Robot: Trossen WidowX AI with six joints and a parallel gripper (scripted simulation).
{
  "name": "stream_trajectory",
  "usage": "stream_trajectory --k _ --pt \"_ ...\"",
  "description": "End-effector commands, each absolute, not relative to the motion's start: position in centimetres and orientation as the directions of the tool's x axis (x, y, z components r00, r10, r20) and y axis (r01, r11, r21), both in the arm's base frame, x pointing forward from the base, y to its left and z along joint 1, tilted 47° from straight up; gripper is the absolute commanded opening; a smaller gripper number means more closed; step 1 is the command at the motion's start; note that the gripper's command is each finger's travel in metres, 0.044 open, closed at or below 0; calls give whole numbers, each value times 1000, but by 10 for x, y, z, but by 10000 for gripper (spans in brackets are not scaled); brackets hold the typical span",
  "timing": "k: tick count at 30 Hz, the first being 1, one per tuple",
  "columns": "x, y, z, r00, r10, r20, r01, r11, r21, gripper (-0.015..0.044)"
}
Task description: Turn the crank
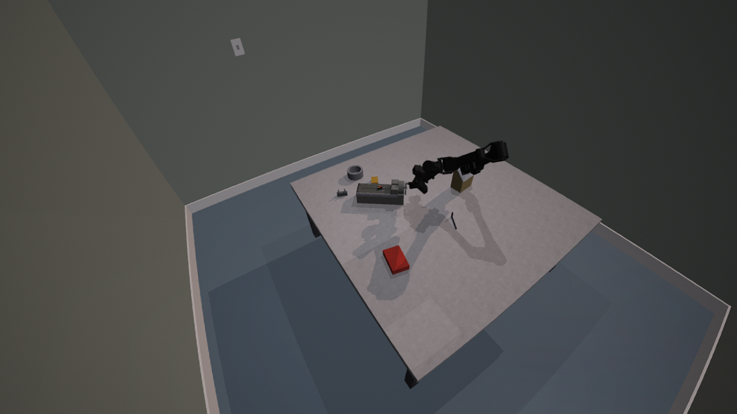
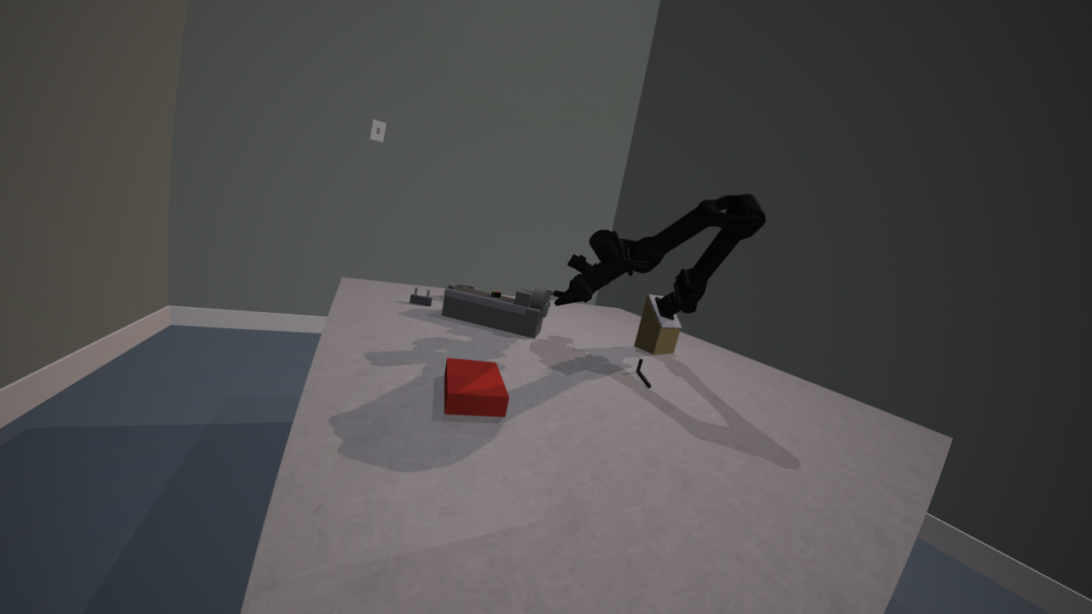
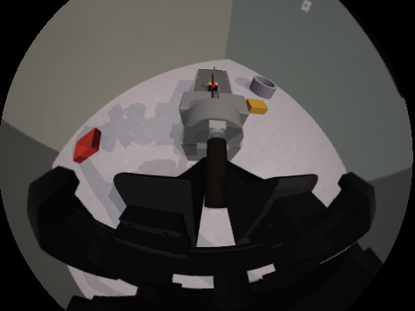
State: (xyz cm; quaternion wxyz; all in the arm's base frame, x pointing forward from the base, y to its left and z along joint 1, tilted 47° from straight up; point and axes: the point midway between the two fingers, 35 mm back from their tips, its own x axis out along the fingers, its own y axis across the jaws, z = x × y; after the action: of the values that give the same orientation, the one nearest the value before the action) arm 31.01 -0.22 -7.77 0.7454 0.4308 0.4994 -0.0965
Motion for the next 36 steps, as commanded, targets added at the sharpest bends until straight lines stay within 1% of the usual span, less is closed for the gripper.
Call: stream_trajectory --k 1,36 --pt "304 -8 -83 472 268 -840 594 608 527 0" --pt "300 -10 -89 472 268 -840 594 608 527 0"
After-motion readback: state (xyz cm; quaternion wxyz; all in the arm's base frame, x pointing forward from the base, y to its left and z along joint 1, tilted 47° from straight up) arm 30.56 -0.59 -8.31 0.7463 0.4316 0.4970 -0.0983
